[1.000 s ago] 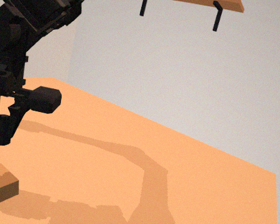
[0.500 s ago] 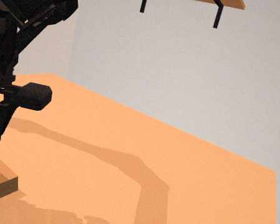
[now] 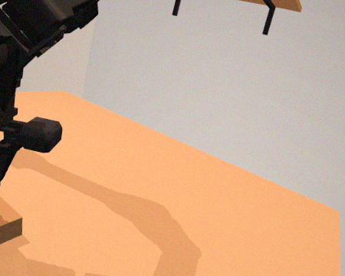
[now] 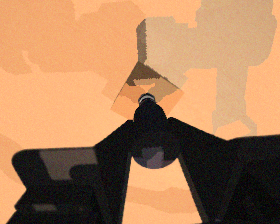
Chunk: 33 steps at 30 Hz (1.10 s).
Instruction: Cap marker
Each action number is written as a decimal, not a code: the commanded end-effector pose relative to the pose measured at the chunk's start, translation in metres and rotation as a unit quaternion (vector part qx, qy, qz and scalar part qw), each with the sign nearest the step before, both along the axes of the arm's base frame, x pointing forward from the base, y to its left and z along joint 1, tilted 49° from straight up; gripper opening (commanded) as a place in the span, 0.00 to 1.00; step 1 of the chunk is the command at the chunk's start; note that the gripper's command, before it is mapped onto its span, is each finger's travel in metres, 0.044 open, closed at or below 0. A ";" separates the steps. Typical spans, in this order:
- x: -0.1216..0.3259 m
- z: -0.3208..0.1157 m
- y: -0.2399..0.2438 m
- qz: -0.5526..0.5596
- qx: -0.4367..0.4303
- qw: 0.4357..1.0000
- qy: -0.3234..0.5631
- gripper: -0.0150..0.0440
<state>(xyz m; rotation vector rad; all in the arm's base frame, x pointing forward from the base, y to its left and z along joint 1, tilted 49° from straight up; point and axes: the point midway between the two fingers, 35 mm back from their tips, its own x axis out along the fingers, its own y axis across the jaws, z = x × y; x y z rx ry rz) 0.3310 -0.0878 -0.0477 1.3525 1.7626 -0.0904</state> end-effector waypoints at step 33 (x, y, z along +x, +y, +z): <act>-0.003 -0.020 0.023 0.000 0.002 1.000 0.002 0.48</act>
